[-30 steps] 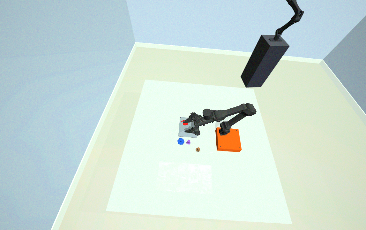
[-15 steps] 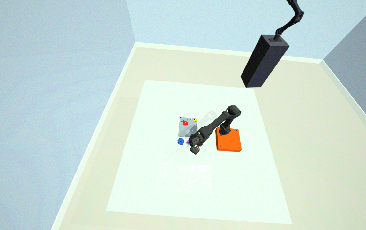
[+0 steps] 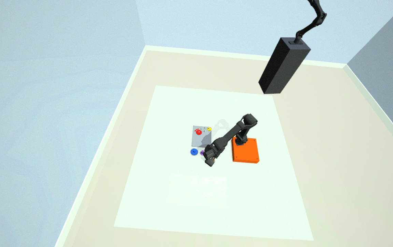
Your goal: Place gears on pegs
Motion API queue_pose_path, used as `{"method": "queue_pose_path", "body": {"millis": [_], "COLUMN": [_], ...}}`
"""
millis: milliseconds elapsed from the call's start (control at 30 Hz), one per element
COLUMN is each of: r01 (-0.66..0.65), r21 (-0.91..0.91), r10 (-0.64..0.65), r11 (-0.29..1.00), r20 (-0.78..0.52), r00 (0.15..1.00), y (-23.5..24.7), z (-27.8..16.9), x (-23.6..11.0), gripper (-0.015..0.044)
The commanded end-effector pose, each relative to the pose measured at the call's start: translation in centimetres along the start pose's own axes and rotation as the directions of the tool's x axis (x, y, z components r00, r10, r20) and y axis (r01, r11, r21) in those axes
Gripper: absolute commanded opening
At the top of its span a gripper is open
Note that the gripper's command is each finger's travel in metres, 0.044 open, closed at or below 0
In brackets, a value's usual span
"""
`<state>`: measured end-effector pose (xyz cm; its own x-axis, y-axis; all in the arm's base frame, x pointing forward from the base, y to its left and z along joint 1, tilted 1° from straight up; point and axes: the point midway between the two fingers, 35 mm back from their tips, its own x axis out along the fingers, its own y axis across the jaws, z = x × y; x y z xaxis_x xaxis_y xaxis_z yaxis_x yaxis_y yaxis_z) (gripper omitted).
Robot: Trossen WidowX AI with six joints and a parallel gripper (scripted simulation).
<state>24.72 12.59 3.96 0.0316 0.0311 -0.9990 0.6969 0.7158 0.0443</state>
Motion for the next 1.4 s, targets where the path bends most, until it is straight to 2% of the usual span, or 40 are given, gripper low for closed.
{"method": "queue_pose_path", "body": {"millis": [0, 567, 1033, 1267, 1300, 1367], "r01": [-0.002, -0.001, -0.001, -0.001, -0.001, -0.003], "r21": [0.006, 0.006, 0.006, 0.006, 0.006, 0.009], "r10": [0.002, 0.001, 0.001, 0.001, 0.001, 0.003], "r11": [1.0, 1.0, 1.0, 1.0, 1.0, 1.0], "r20": [-0.001, -0.001, -0.001, -0.001, -0.001, -0.002], "r00": [1.0, 1.0, 1.0, 1.0, 1.0, 1.0], "y": [0.0, 0.0, 0.0, 0.0, 0.0, 0.0], "z": [0.0, 0.0, 0.0, 0.0, 0.0, 0.0], "x": [0.5, 2.6, 2.6, 2.6, 2.6, 2.6], "gripper": [0.044, 0.044, 0.0072, 0.0026, 0.0, 0.0]}}
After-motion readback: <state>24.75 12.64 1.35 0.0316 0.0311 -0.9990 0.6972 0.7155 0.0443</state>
